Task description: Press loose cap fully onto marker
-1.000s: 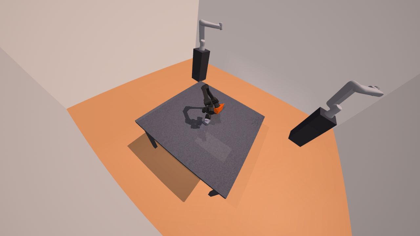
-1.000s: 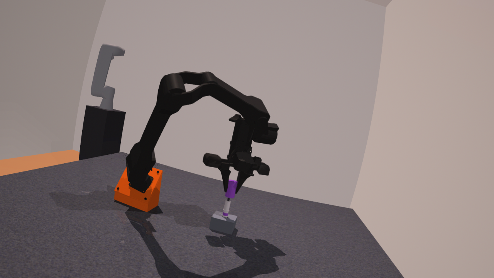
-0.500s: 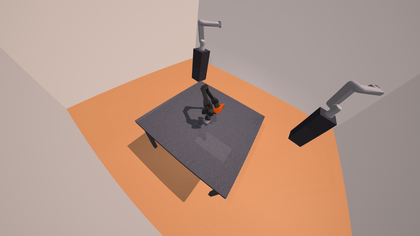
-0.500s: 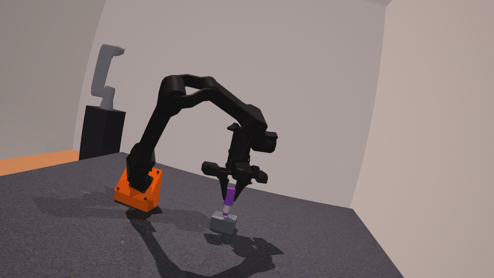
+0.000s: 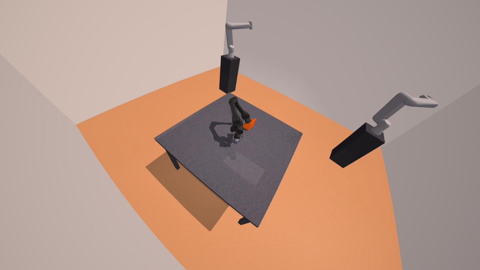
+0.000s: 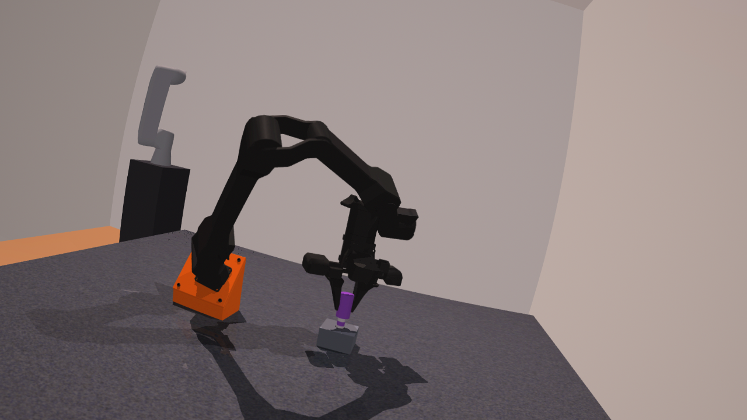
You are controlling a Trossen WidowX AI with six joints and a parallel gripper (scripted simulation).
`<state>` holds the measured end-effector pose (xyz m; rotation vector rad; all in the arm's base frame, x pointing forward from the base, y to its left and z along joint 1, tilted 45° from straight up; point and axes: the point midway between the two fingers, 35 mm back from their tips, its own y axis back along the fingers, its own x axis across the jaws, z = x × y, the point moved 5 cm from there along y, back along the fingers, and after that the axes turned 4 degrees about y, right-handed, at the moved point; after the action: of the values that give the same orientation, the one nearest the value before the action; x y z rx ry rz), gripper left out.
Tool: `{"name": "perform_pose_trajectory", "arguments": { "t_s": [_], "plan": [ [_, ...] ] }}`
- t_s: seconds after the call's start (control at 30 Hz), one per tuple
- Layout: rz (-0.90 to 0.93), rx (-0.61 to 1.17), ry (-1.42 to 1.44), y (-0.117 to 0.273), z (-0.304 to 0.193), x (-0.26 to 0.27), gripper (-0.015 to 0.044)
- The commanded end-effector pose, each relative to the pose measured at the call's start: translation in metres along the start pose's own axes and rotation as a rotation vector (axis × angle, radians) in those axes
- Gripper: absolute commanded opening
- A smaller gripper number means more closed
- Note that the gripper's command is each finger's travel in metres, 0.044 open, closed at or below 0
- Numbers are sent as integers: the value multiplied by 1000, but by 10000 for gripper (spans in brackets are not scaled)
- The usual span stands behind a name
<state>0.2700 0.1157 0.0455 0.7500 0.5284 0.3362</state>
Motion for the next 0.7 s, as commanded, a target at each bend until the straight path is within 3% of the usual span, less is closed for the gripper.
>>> {"name": "perform_pose_trajectory", "arguments": {
  "t_s": [0.0, 0.13, 0.67],
  "plan": [
    [-2, -6, 6, -2, 0, -1, 0],
    [-2, -6, 6, -2, 0, -1, 0],
    [-2, 0, 1, -1, 0, -1, 420]
  ]
}}
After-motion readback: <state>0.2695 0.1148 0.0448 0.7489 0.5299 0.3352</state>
